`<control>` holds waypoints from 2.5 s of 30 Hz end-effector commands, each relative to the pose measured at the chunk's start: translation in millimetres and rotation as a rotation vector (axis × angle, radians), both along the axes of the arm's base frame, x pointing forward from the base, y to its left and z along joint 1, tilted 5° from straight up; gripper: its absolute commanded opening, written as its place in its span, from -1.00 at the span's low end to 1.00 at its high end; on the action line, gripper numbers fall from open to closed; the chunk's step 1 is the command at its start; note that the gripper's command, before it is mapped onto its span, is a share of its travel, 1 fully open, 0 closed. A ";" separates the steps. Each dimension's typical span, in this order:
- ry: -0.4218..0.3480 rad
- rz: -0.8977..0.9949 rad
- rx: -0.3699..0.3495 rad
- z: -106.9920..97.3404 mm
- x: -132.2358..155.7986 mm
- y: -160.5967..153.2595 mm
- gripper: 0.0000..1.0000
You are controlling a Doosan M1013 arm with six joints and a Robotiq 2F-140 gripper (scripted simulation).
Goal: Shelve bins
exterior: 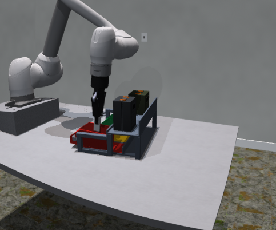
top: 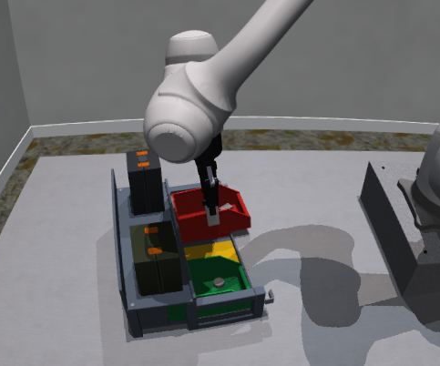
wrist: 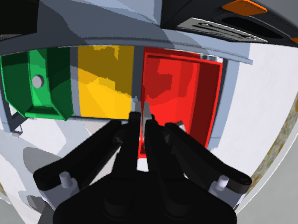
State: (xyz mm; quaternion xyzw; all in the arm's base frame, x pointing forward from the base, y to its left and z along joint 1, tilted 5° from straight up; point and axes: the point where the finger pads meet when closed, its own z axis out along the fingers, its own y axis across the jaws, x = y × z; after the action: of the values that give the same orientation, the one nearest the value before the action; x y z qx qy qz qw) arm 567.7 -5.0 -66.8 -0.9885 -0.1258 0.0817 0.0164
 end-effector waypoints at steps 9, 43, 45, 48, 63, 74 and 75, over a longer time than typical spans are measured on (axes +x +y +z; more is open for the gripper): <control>-0.014 -0.001 0.004 -0.8 -0.7 -0.1 -0.80; -0.017 -0.001 0.004 -1.1 -0.9 -0.1 -0.69; -0.017 -0.001 0.004 -1.1 -0.9 -0.1 -0.69; -0.017 -0.001 0.004 -1.1 -0.9 -0.1 -0.69; -0.017 -0.001 0.004 -1.1 -0.9 -0.1 -0.69; -0.017 -0.001 0.004 -1.1 -0.9 -0.1 -0.69; -0.017 -0.001 0.004 -1.1 -0.9 -0.1 -0.69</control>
State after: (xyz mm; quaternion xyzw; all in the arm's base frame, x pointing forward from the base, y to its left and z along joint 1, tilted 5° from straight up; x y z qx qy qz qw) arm 566.8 -5.1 -68.0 -0.9892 -0.1256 0.0729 0.0175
